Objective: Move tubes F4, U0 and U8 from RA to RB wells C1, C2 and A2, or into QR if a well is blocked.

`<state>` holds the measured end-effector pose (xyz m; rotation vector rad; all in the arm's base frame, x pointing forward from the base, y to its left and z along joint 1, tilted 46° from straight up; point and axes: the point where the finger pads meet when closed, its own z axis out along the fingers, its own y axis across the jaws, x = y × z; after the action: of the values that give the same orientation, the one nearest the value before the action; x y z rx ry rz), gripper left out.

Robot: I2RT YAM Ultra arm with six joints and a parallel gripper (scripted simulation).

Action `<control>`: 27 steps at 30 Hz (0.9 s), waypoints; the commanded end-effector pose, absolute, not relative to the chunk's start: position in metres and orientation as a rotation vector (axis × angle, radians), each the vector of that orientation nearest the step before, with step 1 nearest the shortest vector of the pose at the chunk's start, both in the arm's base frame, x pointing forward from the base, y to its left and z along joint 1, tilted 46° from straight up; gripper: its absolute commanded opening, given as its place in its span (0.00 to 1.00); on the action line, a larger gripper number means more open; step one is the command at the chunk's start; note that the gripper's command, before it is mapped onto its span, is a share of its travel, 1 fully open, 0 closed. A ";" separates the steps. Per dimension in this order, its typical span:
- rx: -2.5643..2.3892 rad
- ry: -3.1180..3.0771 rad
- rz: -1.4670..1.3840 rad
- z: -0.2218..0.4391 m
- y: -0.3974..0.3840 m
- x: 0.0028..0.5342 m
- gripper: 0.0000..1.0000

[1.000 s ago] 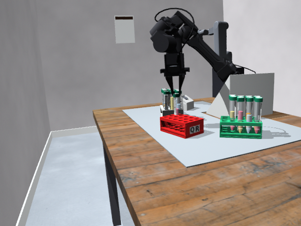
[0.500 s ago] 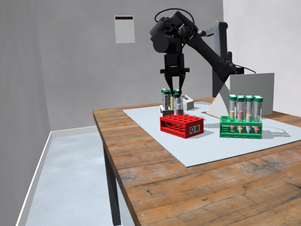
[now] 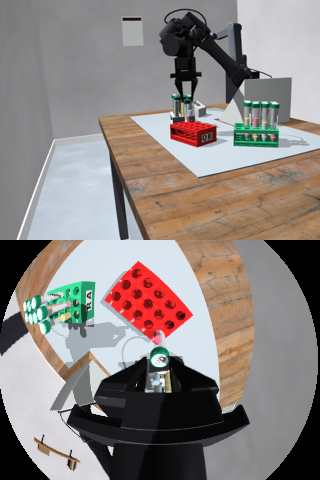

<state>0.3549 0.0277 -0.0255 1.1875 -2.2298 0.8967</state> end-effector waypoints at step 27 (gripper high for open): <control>1.206 -2.290 0.912 0.016 0.073 0.359 0.30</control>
<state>0.3579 0.0510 -0.0075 1.1911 -2.2468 0.9104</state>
